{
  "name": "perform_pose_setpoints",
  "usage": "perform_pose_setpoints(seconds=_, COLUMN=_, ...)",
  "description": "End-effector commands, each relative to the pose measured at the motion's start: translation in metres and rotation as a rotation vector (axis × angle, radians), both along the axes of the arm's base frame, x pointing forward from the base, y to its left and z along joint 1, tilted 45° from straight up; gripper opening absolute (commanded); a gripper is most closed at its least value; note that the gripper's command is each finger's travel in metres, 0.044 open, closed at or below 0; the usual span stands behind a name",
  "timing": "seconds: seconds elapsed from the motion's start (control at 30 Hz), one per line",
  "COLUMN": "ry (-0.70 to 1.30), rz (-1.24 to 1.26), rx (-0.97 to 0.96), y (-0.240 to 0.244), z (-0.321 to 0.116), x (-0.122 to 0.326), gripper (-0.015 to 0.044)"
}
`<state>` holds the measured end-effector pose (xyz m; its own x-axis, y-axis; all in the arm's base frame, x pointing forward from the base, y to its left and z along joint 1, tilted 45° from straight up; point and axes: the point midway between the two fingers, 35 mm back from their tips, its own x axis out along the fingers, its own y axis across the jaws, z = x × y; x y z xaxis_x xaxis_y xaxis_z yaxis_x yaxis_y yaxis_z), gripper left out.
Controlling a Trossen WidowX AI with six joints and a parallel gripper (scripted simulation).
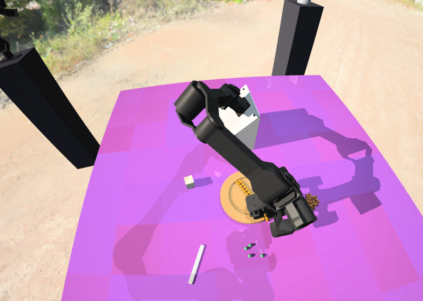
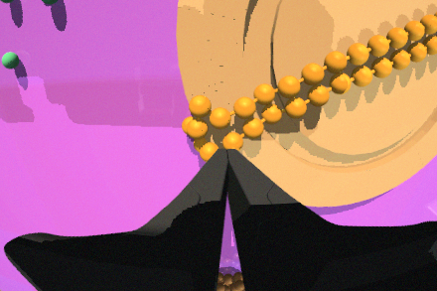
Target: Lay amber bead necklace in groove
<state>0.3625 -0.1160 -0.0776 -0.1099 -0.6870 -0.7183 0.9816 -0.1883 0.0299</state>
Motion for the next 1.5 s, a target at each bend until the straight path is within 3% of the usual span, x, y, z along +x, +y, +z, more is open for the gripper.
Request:
perform_pose_setpoints(seconds=0.0, ry=0.0, rz=-0.001, rx=0.0, y=0.0, z=0.0, x=0.0, gripper=0.0)
perform_pose_setpoints(seconds=1.07, ry=0.0, rz=-0.001, rx=0.0, y=0.0, z=0.0, x=0.0, gripper=0.0)
perform_pose_setpoints(seconds=1.47, ry=0.006, rz=0.0, rx=-0.004, y=0.017, z=0.018, x=0.003, gripper=0.0315)
